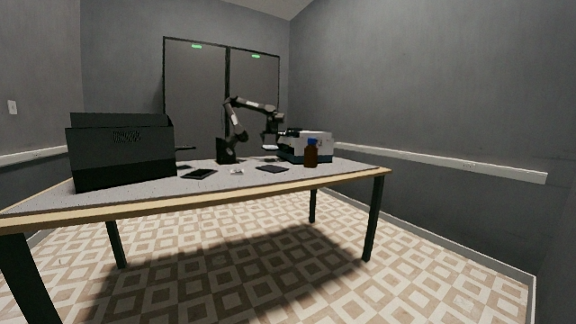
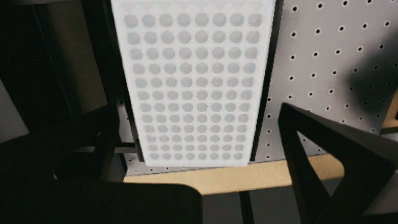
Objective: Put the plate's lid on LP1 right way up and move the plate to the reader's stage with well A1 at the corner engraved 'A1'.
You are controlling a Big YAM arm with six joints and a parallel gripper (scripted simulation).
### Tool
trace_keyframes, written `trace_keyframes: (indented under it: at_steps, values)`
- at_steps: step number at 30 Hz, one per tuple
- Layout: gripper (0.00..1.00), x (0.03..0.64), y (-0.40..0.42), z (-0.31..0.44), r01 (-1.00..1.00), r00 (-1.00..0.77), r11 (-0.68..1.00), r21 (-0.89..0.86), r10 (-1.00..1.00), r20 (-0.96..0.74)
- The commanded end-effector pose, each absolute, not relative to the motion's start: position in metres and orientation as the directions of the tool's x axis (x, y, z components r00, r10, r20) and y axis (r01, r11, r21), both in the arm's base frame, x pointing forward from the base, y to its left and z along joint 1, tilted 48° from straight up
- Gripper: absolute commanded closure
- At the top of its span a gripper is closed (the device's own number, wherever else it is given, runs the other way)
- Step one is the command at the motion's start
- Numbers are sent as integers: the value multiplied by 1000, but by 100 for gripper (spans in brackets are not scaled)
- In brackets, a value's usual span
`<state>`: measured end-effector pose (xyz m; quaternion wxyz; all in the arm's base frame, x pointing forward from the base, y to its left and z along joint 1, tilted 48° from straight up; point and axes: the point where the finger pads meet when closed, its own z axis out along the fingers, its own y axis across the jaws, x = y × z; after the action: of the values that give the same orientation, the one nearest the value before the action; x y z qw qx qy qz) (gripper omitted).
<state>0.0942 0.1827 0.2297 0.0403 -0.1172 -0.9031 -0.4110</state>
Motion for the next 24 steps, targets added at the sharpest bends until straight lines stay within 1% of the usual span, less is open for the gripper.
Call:
trace_keyframes:
  at_steps: [1, 24]
  values:
    - [0, 97, 182, 253, 221, -974, 615, 757, 185, 135]
    - [0, 100, 186, 254, 213, -975, 606, 767, 184, 125]
